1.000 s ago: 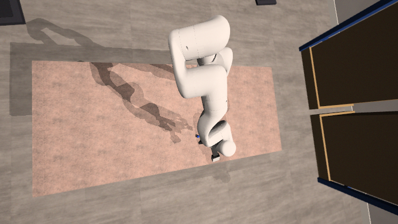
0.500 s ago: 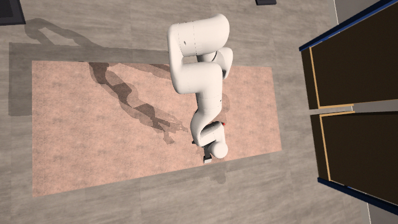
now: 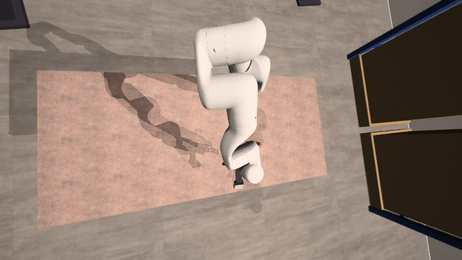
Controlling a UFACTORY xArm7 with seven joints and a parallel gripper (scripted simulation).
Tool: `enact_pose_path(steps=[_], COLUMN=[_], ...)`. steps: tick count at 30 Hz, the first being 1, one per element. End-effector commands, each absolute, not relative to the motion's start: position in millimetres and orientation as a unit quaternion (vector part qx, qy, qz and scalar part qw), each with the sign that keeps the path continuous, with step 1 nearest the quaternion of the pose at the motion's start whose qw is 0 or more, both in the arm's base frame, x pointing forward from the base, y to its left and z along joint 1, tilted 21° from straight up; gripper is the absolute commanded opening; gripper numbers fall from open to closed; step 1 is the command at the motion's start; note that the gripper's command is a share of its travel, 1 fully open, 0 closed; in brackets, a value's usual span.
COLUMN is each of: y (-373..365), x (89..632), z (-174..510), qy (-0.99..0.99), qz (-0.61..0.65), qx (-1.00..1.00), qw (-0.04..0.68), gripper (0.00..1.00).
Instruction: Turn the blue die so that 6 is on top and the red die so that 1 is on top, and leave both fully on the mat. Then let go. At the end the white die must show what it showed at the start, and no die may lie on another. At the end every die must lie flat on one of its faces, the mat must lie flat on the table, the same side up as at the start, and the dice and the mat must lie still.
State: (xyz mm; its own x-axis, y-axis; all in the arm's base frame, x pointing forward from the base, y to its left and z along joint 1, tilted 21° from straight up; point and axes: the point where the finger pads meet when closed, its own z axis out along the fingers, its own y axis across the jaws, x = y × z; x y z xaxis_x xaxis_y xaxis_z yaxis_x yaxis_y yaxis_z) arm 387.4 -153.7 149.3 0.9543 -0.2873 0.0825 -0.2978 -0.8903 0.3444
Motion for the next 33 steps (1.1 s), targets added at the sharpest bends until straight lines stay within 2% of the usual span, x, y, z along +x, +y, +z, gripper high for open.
enact_pose_path(steps=[1, 33], y=[-155.6, -172.3], x=[388.8, 387.1], z=[147.6, 119.9], qy=[-0.205, -0.622], qz=[0.027, 0.107], qx=[0.962, 0.761], qw=[0.181, 0.148], gripper=[1.0, 1.0])
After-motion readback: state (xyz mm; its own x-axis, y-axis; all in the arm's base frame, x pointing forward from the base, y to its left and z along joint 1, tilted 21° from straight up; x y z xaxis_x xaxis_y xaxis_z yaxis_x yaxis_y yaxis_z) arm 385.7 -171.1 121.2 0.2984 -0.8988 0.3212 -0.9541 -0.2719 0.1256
